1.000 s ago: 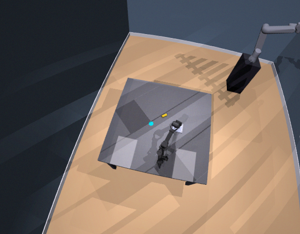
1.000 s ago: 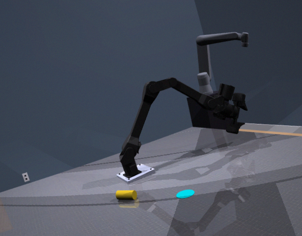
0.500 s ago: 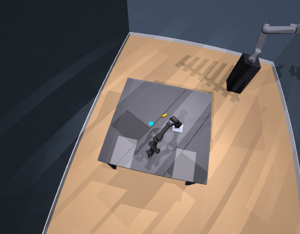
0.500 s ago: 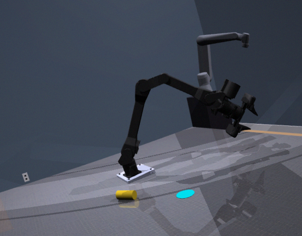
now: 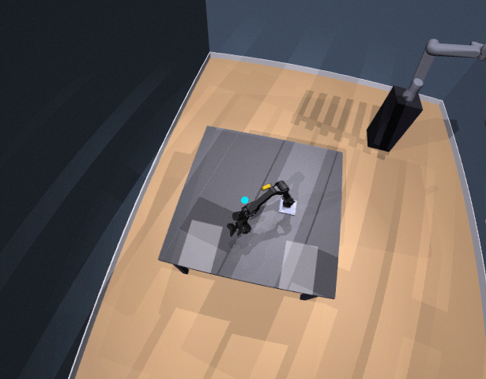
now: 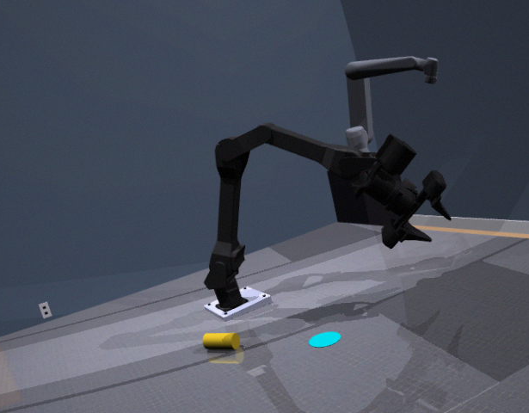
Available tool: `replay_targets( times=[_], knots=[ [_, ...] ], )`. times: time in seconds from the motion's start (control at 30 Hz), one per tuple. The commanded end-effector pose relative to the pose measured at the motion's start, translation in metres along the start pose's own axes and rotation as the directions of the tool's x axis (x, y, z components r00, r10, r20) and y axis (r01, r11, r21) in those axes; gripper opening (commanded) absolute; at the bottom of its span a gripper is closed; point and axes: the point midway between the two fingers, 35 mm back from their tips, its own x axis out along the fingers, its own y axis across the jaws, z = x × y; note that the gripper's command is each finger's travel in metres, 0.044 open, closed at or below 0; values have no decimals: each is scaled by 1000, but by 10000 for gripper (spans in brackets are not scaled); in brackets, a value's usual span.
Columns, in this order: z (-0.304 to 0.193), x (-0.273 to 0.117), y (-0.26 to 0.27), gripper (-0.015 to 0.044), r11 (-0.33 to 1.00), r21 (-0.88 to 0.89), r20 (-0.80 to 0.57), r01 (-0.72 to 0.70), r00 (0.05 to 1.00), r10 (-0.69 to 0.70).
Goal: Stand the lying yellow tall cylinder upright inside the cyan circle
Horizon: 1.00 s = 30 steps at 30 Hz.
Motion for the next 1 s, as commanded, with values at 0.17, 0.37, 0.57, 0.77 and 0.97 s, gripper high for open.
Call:
replay_targets(
  times=[0.17, 0.37, 0.57, 0.77, 0.97],
  knots=[
    [-70, -43, 17, 309, 976, 216, -145, -35, 987, 67],
    [-109, -74, 31, 309, 936, 351, -224, -32, 968, 117],
    [-141, -108, 50, 309, 878, 479, -290, -16, 941, 175],
    [-168, -143, 73, 309, 802, 597, -342, 14, 909, 239],
    [-188, -178, 98, 309, 711, 702, -380, 55, 872, 307]
  ],
)
